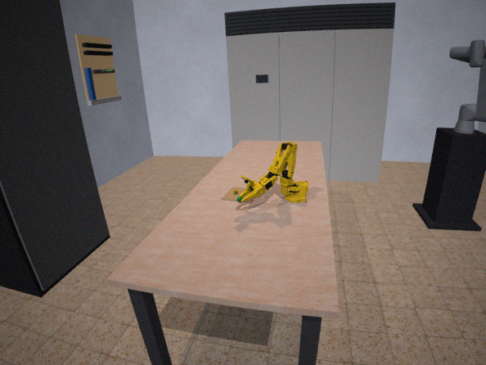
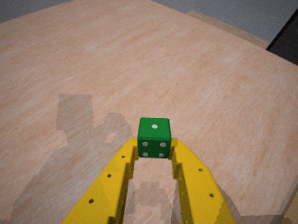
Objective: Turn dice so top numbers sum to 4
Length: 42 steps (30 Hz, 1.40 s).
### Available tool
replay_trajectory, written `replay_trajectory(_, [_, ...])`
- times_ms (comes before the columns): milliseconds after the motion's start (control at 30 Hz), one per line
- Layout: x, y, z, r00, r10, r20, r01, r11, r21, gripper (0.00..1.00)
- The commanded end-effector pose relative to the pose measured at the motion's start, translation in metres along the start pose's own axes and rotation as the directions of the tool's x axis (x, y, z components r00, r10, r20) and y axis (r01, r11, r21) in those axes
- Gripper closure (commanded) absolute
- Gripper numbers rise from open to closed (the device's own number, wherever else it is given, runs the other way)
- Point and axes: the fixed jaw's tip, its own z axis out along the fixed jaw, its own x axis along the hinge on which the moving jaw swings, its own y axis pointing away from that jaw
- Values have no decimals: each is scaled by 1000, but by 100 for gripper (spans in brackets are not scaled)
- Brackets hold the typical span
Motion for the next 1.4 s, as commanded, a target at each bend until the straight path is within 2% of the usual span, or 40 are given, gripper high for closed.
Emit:
replay_trajectory(0, [-11, 1, -1, 999, 10, 52, -9, 1000, -5, 100])
replay_trajectory(200, [-11, 1, -1, 999, 10, 52, -9, 1000, -5, 100])
replay_trajectory(233, [-9, 1, -5, 998, 33, 52, -33, 999, -6, 100])
replay_trajectory(1367, [-4, 2, -2, 998, 33, 52, -33, 999, -6, 100])
